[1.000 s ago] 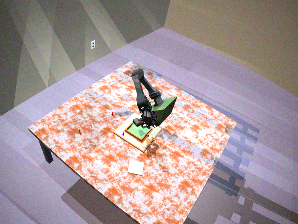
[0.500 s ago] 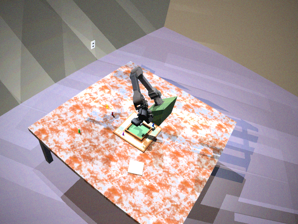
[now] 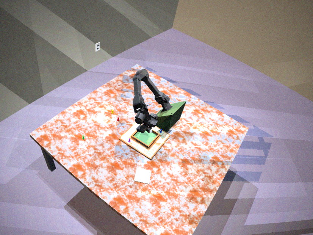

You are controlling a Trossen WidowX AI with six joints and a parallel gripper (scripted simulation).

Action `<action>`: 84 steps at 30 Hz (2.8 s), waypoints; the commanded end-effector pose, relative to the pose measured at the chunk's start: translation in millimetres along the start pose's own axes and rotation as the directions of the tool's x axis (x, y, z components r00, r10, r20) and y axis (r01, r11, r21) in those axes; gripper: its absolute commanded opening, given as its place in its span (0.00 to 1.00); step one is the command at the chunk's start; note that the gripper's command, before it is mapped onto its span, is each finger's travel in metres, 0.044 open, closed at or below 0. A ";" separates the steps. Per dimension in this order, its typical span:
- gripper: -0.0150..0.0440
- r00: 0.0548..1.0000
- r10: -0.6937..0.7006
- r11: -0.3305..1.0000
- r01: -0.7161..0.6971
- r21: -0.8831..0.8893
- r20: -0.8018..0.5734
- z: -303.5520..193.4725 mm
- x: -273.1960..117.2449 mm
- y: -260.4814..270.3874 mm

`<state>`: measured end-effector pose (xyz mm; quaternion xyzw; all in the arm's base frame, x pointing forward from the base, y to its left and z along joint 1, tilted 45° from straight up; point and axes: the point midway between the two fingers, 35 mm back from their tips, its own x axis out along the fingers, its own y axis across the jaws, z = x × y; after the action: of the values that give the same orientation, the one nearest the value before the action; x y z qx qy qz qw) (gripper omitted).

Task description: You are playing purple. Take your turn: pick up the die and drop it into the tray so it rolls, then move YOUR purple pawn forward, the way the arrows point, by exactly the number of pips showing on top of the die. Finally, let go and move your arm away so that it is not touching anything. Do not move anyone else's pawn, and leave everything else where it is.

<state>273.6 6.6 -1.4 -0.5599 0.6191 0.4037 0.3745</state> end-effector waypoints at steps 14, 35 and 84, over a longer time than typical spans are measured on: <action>0.25 0.882 -0.084 0.994 0.104 -0.018 0.463 -0.3 2.0 1.4; 0.25 0.884 -0.093 0.993 0.113 -0.018 0.458 -12.6 -48.1 -5.4; 0.59 0.944 -0.099 0.161 0.328 0.931 -0.316 -27.8 -38.2 -86.3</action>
<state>328.7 12.4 29.8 -0.4734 0.7073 0.0307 0.5242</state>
